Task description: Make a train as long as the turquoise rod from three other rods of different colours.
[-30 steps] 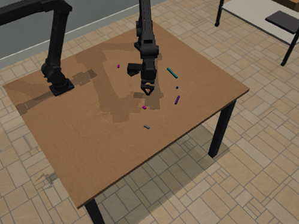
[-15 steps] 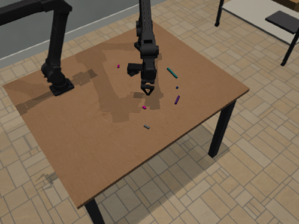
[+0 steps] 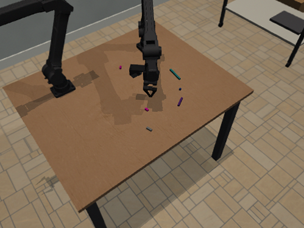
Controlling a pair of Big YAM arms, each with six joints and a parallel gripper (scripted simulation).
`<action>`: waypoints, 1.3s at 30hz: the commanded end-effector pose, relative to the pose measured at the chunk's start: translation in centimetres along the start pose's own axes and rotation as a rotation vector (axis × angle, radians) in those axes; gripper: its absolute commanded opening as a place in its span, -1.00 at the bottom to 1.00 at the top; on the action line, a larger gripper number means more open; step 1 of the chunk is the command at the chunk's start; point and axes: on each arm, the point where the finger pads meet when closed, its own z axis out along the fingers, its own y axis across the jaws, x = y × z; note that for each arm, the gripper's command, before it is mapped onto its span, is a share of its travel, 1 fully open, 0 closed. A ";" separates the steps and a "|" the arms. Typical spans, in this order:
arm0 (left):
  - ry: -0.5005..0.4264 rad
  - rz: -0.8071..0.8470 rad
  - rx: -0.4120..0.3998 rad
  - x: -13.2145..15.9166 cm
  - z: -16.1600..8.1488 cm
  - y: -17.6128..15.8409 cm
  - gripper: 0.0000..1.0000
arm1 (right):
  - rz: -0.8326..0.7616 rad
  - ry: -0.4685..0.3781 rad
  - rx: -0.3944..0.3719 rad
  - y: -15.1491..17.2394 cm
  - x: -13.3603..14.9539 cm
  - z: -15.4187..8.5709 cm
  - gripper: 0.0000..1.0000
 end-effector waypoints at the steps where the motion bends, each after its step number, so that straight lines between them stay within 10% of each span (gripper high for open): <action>1: 0.001 0.012 -0.016 0.2 -0.5 1.9 1.00 | 0.012 -0.035 0.019 -0.9 -1.2 -0.4 1.00; 39: 0.000 -0.080 -0.007 1.0 -0.2 1.3 1.00 | 0.012 -0.035 0.019 -0.9 -1.2 -0.4 1.00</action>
